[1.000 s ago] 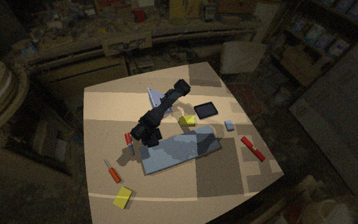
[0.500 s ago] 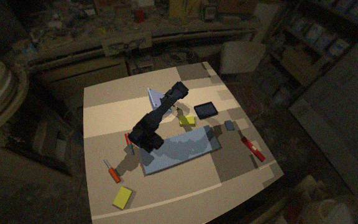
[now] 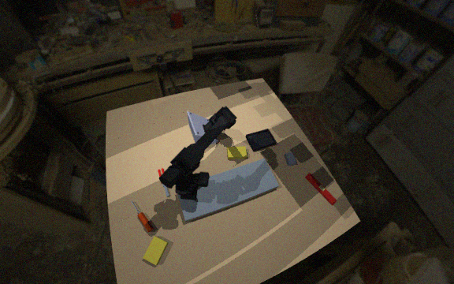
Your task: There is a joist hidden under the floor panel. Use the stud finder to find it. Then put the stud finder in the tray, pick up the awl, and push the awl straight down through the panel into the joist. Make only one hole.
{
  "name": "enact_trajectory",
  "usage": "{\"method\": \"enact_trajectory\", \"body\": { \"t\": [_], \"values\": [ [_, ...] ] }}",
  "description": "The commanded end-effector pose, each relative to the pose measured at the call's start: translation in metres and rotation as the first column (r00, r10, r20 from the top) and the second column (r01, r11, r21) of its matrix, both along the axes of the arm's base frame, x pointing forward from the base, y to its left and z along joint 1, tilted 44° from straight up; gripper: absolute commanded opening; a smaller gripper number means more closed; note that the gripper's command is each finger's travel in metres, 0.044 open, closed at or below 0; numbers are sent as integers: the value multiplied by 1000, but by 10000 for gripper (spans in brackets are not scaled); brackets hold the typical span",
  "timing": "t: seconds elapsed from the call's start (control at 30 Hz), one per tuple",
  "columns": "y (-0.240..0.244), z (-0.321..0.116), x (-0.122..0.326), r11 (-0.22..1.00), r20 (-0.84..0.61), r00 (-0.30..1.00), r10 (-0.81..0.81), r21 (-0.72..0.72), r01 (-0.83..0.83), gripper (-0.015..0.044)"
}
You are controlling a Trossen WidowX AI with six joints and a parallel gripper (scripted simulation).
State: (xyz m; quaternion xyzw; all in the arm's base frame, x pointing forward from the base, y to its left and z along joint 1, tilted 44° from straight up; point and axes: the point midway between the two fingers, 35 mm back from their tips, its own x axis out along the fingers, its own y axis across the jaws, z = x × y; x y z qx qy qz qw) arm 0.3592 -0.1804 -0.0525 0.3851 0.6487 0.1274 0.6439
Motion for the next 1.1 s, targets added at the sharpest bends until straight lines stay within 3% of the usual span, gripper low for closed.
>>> {"method": "enact_trajectory", "body": {
  "t": [0.0, 0.27, 1.07],
  "values": [
    [-3, 1, 10, 997, 112, 991, 77, -18, -75, 0],
    [-6, 1, 25, 969, 321, 915, 246, -82, -232, 0],
    [14, -22, 26, 966, 330, 908, 258, -84, -244, 0]
  ]
}}
